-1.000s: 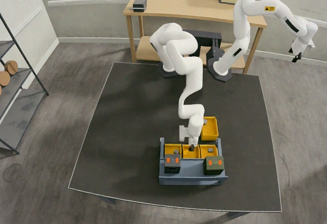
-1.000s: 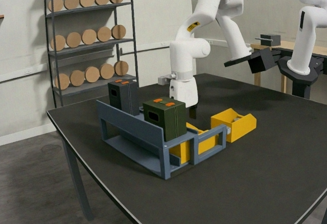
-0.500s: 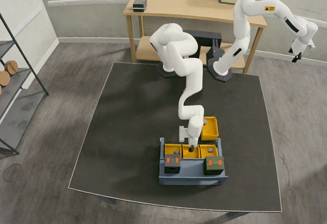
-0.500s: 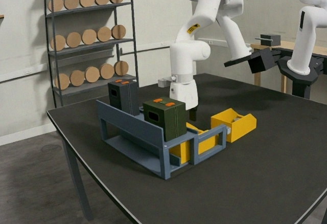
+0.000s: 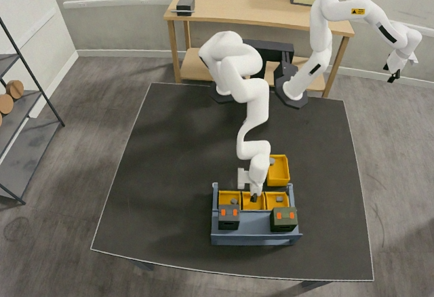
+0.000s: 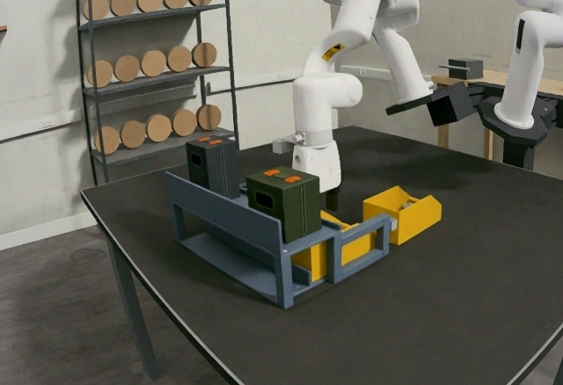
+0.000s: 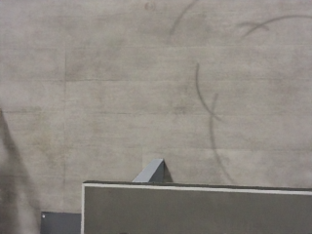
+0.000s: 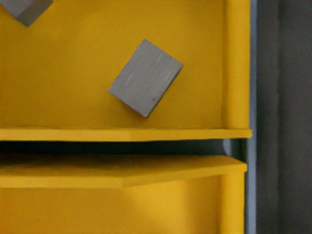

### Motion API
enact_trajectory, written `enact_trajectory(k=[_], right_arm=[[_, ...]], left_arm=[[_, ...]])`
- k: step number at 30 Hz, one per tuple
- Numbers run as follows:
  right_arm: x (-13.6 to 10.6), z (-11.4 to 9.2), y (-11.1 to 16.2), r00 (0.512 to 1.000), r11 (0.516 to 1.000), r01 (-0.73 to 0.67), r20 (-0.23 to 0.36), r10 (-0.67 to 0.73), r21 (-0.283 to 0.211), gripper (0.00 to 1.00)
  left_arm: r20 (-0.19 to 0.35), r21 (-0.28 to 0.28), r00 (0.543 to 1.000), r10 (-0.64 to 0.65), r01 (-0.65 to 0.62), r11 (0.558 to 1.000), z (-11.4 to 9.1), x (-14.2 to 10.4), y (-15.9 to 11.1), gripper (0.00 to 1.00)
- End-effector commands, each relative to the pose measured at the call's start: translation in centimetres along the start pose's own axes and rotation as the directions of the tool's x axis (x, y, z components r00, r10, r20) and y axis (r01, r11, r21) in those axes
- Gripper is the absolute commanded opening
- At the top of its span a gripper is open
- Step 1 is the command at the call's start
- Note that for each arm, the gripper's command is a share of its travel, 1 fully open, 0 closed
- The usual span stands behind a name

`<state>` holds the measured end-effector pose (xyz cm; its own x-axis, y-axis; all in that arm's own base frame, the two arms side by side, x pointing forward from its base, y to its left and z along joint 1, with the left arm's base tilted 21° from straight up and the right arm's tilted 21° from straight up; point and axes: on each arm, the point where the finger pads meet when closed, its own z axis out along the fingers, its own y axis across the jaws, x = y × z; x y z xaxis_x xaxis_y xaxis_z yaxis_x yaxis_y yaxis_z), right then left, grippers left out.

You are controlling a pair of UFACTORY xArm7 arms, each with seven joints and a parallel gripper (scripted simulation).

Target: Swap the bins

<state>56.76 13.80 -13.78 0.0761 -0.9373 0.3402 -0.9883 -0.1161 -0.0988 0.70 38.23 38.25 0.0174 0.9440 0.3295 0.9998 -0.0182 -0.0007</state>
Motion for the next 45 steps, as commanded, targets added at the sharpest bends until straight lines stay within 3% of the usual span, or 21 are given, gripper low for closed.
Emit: enact_trajectory(k=[1, 17, 18, 45], right_arm=[[-0.10, -0.15, -0.24, 1.000, 1.000, 0.000, 0.002, 0.000, 0.005, 0.95], [-0.10, -0.13, -0.24, 1.000, 1.000, 0.000, 0.002, 0.000, 0.005, 0.95], [-0.10, -0.13, -0.24, 1.000, 1.000, 0.000, 0.002, 0.000, 0.005, 0.00], [-0.10, -0.13, -0.24, 1.000, 1.000, 0.000, 0.002, 0.000, 0.005, 0.00]], left_arm=[[-0.004, -0.001, 1.000, -0.001, 0.001, 1.000, -0.16, 0.10, -0.01, 1.00], [-0.004, -0.001, 1.000, -0.001, 0.001, 1.000, -0.16, 0.10, -0.01, 1.00], [-0.004, -0.001, 1.000, -0.001, 0.001, 1.000, -0.16, 0.10, -0.01, 1.00], [-0.004, -0.001, 1.000, -0.001, 0.001, 1.000, -0.16, 0.10, -0.01, 1.00]])
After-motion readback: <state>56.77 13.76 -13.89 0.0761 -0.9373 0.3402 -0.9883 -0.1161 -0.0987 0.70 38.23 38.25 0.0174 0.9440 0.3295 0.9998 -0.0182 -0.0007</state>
